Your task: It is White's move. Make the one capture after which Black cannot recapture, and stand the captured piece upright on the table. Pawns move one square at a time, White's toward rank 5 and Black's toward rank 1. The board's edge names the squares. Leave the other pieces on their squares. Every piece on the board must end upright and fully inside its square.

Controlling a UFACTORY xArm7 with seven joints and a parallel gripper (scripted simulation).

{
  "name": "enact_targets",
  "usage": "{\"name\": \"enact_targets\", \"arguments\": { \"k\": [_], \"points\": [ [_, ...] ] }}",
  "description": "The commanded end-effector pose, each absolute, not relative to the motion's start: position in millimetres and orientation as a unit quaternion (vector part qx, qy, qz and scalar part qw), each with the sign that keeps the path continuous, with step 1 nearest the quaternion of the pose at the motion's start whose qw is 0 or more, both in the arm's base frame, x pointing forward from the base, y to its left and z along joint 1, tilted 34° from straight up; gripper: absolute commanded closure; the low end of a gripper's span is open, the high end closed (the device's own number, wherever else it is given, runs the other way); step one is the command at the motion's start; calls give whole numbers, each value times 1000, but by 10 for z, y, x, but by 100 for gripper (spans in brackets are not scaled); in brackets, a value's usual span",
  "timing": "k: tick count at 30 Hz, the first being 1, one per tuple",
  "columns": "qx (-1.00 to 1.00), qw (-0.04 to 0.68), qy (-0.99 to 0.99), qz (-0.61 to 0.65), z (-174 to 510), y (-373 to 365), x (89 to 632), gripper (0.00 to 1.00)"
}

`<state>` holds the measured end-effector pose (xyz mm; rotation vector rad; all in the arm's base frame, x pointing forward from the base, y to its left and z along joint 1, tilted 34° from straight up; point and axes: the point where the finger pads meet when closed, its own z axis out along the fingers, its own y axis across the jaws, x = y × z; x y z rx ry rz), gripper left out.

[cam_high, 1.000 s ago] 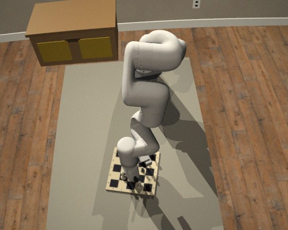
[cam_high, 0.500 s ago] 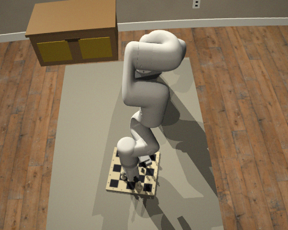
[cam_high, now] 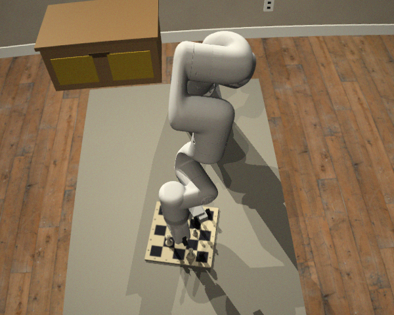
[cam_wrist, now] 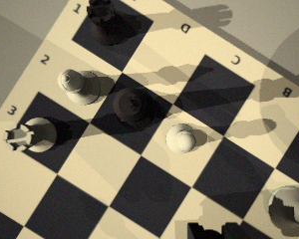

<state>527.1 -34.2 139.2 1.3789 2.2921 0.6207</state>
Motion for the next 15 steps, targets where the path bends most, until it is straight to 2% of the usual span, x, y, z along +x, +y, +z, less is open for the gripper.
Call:
{"name": "enact_targets", "arguments": {
  "k": [1,15],
  "points": [
    [493,197,818,220,1698,-408,5096,100],
    [493,197,818,220,1990,-466,4905,100]
  ]
}}
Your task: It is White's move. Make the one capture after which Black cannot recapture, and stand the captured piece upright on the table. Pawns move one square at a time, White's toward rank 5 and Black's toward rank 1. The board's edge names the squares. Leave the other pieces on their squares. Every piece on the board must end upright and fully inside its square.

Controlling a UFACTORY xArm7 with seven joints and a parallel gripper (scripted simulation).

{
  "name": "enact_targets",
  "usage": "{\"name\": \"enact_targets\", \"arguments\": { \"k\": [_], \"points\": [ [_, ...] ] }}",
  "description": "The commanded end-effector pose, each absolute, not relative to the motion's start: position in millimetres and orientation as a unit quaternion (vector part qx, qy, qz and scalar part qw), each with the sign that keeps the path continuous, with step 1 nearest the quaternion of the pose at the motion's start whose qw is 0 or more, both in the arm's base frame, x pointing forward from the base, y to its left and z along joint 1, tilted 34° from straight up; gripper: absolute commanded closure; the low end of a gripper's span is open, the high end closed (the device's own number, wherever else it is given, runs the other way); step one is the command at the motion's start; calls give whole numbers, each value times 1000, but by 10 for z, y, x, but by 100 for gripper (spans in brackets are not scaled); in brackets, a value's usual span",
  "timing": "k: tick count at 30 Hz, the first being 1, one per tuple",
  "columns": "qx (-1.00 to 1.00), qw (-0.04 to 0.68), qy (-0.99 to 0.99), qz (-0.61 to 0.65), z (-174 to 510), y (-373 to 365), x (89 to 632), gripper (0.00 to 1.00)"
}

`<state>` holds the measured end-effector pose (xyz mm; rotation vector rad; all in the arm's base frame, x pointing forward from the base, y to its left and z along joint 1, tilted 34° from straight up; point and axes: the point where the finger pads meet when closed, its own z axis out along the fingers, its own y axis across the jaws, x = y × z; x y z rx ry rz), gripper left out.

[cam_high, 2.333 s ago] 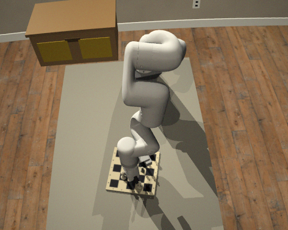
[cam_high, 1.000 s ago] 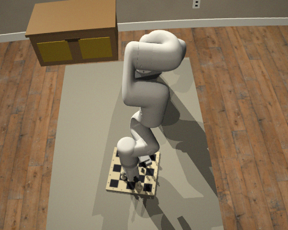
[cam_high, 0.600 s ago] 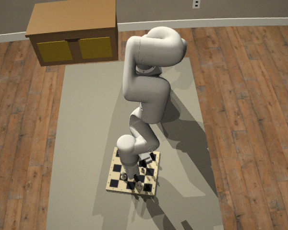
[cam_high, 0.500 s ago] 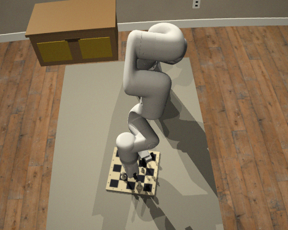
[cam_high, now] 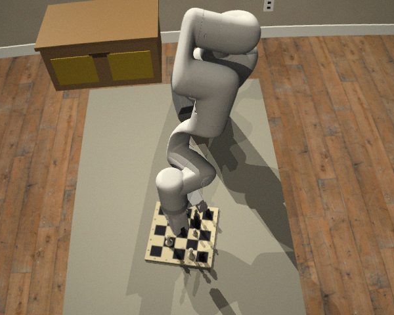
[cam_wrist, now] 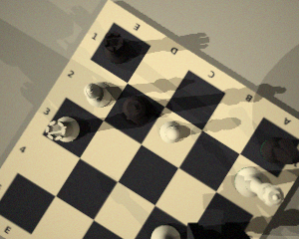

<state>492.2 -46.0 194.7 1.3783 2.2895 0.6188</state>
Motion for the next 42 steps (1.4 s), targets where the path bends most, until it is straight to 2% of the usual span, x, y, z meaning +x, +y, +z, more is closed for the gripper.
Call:
{"name": "enact_targets", "arguments": {
  "k": [1,9,17,28,42],
  "points": [
    [493,197,818,220,1990,-466,4905,100],
    [504,193,810,229,1926,-349,4810,100],
    [569,169,762,258,1542,64,4191,100],
    [636,153,713,253,1128,149,3480,100],
    [638,152,711,253,1114,147,3456,100]
  ]
}}
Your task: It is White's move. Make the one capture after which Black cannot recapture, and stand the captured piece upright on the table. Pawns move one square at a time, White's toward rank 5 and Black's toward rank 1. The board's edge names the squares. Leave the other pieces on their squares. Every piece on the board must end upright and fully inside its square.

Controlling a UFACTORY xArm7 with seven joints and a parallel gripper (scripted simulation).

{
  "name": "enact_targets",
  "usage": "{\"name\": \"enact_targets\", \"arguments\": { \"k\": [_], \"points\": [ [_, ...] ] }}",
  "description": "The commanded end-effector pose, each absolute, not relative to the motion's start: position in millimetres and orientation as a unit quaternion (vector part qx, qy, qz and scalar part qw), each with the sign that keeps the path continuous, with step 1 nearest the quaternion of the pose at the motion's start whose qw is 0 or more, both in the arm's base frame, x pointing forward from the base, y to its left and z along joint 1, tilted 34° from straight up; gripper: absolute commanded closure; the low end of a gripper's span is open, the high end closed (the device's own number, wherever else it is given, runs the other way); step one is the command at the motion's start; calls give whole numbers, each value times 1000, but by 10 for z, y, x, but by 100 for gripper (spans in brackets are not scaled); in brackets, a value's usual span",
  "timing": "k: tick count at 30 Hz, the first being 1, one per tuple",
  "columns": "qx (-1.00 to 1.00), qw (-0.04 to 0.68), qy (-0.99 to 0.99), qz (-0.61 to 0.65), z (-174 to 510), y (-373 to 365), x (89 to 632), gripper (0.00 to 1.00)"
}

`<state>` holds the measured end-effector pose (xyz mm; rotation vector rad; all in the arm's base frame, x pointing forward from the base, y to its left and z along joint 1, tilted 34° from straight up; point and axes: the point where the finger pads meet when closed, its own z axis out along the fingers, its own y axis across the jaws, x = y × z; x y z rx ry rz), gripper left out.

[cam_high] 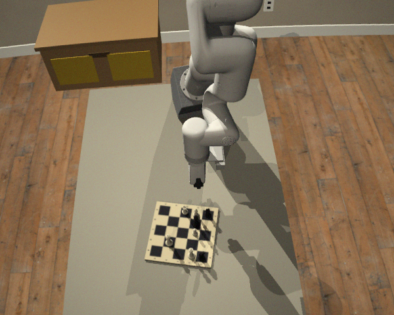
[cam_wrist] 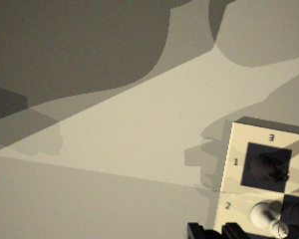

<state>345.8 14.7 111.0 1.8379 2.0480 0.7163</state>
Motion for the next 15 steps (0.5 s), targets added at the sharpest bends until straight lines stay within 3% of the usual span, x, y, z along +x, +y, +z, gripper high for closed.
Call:
{"name": "enact_targets", "arguments": {
  "k": [1,15],
  "points": [
    [638,152,711,253,1114,147,3456,100],
    [638,152,711,253,1046,160,3501,100]
  ]
}}
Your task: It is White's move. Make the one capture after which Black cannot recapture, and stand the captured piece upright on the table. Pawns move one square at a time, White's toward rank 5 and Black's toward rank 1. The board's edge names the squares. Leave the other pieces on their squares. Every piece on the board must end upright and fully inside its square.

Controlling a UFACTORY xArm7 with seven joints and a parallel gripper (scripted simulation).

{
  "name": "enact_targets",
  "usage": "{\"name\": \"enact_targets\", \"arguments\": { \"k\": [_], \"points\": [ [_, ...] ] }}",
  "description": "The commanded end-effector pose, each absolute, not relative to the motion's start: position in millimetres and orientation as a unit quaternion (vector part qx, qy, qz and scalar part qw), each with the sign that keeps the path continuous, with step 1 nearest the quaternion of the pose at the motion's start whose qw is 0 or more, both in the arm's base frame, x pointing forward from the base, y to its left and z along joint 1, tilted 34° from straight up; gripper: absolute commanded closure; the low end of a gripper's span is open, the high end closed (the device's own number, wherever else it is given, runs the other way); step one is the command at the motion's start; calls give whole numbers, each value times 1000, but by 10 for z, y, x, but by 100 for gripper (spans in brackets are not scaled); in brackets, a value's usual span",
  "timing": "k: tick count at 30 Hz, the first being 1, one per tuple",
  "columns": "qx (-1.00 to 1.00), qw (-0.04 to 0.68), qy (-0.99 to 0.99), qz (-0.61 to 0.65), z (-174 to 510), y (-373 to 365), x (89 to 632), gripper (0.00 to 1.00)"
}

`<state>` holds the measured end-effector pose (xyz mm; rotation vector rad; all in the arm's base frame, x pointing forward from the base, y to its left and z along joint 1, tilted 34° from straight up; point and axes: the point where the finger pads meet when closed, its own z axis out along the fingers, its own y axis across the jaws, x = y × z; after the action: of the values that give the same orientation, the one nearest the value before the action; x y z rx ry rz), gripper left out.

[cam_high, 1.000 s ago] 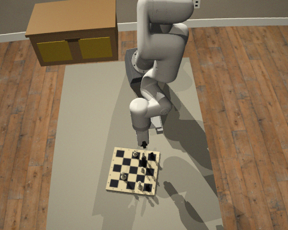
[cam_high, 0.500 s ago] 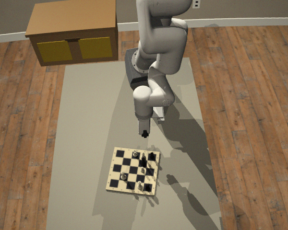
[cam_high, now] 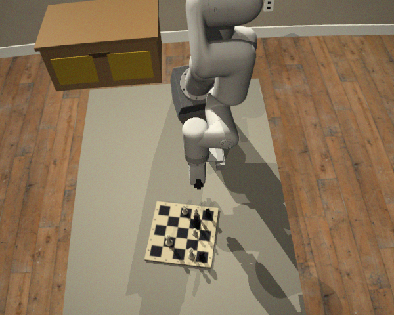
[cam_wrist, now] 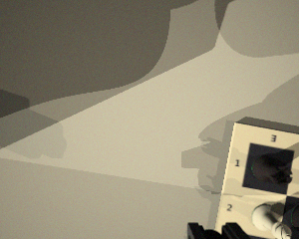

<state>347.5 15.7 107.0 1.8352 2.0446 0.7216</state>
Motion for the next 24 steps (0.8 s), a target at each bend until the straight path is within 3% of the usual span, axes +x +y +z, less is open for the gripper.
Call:
{"name": "enact_targets", "arguments": {
  "k": [1,24],
  "points": [
    [638,152,711,253,1032,163,3509,100],
    [638,152,711,253,546,259,3823,100]
  ]
}}
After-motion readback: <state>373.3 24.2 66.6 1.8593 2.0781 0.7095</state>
